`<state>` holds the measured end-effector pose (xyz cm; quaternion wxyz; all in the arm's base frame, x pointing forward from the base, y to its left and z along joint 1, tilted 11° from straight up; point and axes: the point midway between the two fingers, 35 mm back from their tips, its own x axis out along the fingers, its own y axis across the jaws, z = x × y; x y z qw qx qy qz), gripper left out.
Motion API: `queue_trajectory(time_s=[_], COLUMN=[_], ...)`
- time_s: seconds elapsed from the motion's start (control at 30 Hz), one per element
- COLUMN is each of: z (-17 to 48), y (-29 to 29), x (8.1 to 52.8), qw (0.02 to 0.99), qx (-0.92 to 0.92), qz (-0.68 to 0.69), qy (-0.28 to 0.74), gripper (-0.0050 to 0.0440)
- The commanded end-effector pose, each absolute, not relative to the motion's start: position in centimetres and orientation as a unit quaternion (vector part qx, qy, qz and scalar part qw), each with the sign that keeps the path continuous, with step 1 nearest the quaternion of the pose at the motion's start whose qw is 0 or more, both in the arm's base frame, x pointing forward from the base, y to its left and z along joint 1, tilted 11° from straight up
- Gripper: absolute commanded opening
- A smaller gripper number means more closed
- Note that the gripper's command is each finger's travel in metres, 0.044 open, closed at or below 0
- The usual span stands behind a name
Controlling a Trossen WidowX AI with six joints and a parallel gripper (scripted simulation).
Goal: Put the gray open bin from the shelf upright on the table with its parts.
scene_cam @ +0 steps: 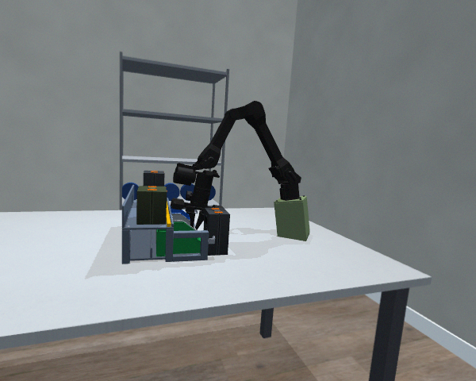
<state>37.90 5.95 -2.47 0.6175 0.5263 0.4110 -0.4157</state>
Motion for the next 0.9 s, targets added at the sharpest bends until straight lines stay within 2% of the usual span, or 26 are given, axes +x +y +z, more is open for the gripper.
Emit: queue_trajectory(time_s=[0.0,0.87], z=[-1.05,-0.46], y=[6.12,6.18], x=[38.38,38.23], qw=[0.623,0.624], qx=[0.535,0.537], qz=[-0.405,-0.404], qy=[0.402,0.400], gripper=[0.0000,0.0000])
